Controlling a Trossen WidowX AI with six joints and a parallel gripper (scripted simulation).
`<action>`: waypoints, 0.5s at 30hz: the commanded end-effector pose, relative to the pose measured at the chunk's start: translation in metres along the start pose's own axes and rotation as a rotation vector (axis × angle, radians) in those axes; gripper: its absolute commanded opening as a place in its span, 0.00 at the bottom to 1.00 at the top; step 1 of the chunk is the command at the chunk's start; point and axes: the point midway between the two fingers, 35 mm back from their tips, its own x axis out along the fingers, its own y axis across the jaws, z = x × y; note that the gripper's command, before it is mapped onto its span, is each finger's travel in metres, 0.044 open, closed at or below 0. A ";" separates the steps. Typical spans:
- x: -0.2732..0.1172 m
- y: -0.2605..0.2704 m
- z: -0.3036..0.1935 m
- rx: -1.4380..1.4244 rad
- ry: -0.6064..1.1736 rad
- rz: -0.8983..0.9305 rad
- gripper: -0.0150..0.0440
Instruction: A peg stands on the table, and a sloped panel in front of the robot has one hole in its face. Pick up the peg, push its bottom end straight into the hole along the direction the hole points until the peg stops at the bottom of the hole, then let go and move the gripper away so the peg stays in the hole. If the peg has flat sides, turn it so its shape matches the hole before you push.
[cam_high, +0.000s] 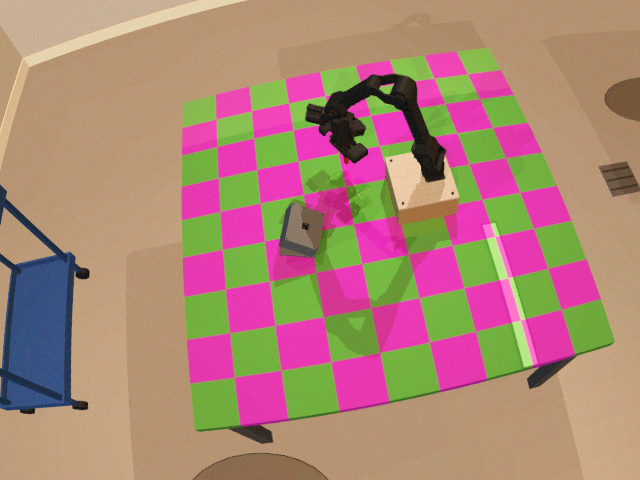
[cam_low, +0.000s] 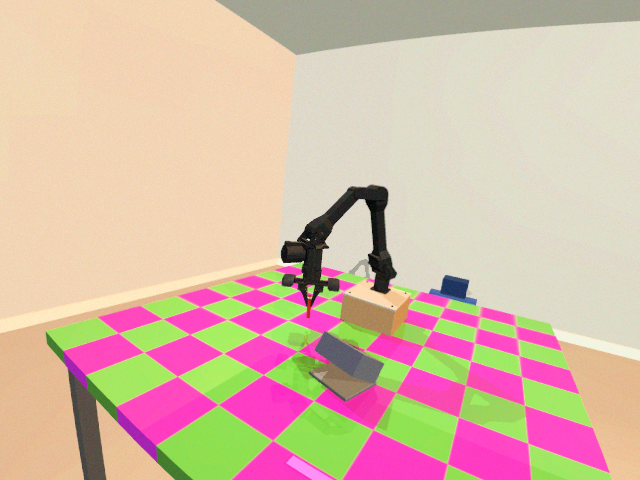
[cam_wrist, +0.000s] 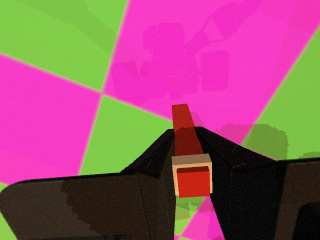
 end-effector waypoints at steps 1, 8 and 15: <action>-0.029 0.002 -0.001 -0.004 0.012 0.015 0.25; -0.052 0.000 0.001 -0.003 0.012 0.015 0.25; -0.053 -0.001 -0.003 -0.017 0.010 0.024 0.25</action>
